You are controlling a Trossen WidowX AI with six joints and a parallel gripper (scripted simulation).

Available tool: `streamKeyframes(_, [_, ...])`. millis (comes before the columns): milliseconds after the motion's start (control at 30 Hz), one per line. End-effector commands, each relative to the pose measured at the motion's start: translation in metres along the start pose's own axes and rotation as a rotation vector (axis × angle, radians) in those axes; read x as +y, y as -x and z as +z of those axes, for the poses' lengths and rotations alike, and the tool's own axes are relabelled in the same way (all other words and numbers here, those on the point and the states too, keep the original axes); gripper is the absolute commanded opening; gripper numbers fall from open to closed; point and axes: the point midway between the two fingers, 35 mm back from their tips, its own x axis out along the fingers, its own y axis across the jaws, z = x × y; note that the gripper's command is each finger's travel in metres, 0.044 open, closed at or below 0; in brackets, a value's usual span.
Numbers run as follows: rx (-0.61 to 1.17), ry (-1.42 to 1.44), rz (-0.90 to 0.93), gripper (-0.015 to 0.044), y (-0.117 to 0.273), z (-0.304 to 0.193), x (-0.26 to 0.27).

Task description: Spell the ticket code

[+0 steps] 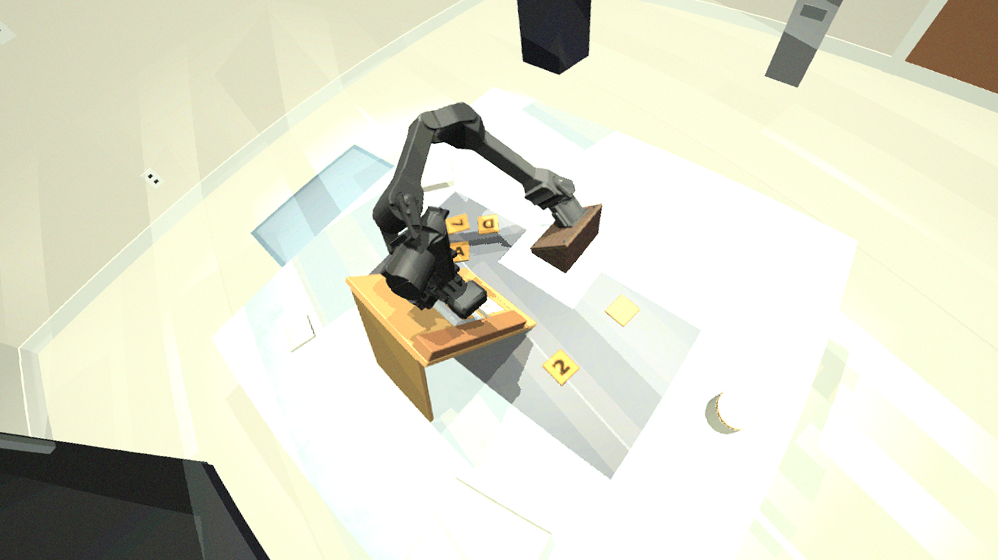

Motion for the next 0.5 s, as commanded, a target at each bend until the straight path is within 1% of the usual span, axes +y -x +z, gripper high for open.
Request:
streamKeyframes(0, [-0.002,-0.006,0.001,0.0000,0.0000,0.0008,0.0016])
streamKeyframes(467, [-0.002,-0.006,0.001,0.0000,0.0002,0.0008,0.0051])
